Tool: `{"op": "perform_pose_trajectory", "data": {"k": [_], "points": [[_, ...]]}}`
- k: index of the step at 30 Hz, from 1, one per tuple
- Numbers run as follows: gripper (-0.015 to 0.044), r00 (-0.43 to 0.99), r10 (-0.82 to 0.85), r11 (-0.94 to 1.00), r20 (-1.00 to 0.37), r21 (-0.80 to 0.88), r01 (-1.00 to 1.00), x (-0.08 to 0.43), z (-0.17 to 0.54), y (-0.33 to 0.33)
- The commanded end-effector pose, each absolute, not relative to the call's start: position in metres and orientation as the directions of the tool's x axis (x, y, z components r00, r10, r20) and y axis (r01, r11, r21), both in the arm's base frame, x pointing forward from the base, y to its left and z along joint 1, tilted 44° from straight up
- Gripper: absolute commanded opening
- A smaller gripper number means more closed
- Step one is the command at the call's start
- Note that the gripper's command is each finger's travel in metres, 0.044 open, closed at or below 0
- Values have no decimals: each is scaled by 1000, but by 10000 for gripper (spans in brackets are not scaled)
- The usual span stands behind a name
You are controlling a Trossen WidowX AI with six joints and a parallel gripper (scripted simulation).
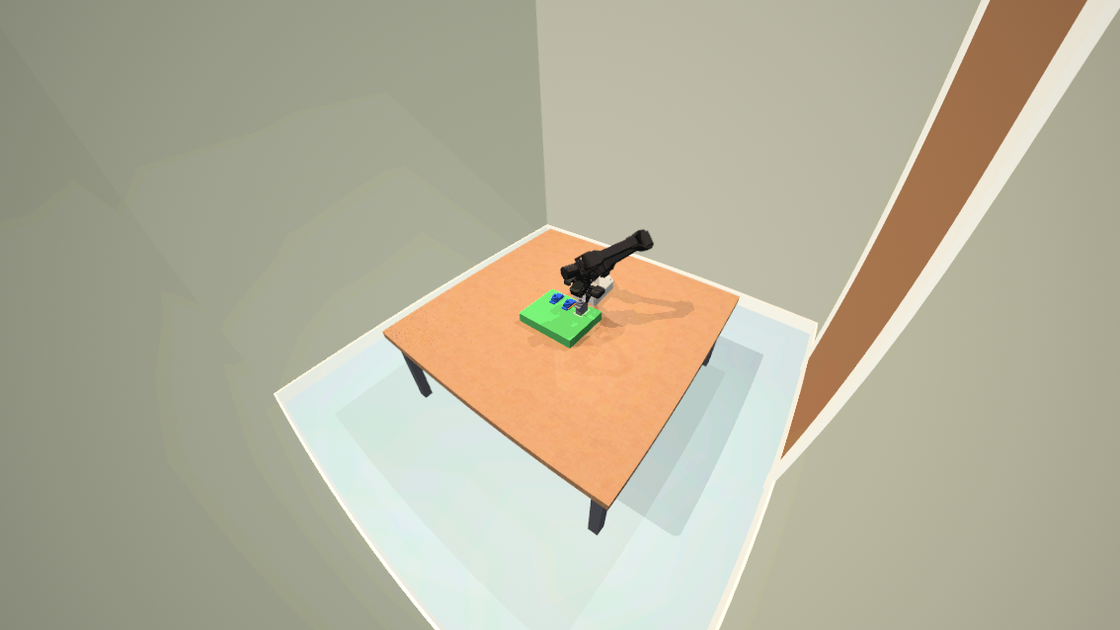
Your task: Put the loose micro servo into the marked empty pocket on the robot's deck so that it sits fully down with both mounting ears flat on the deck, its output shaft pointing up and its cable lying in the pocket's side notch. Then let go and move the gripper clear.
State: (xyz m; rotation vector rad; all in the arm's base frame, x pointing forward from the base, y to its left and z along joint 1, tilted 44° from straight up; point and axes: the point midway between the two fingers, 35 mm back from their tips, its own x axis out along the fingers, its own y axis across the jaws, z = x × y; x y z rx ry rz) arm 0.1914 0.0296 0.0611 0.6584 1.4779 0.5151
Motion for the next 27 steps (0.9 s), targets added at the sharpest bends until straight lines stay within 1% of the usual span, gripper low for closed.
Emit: {"op": "perform_pose_trajectory", "data": {"k": [1,27], "points": [[0,43,684,724,-728,685,88,191,58,32],[0,43,685,723,-728,685,87,191,43,47]]}}
